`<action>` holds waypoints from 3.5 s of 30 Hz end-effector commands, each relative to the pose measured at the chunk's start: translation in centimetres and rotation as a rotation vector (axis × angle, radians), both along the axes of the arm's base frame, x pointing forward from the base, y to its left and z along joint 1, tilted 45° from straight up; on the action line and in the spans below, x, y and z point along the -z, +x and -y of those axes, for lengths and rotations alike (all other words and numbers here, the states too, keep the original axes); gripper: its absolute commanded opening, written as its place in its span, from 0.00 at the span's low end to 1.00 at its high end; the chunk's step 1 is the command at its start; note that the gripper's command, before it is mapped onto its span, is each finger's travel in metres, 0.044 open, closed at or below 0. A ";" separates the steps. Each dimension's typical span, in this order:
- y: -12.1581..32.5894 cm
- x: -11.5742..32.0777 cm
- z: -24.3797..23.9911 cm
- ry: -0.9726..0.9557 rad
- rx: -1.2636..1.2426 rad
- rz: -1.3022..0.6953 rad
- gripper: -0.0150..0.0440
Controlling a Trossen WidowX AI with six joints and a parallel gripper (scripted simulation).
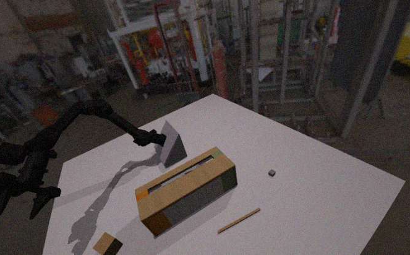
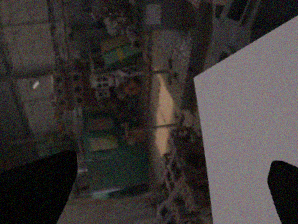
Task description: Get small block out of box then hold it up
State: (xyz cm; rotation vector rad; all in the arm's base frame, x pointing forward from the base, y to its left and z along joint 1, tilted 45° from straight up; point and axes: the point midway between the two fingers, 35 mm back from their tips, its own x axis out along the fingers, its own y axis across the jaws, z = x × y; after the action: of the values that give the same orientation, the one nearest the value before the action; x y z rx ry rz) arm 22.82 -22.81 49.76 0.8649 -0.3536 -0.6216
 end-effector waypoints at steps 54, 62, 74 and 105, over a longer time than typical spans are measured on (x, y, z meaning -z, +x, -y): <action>5.8 42.0 -20.6 0.762 0.405 -1.074 0.93; 5.7 42.8 -19.5 0.761 0.405 -1.073 0.93; 5.5 44.0 -18.0 0.760 0.406 -1.072 0.93; 6.3 47.7 -19.9 0.765 0.404 -1.067 0.93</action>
State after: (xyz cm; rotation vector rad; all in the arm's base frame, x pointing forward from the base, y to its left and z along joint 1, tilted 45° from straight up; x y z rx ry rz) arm 29.06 -3.37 2.80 1.0468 0.7448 -1.5337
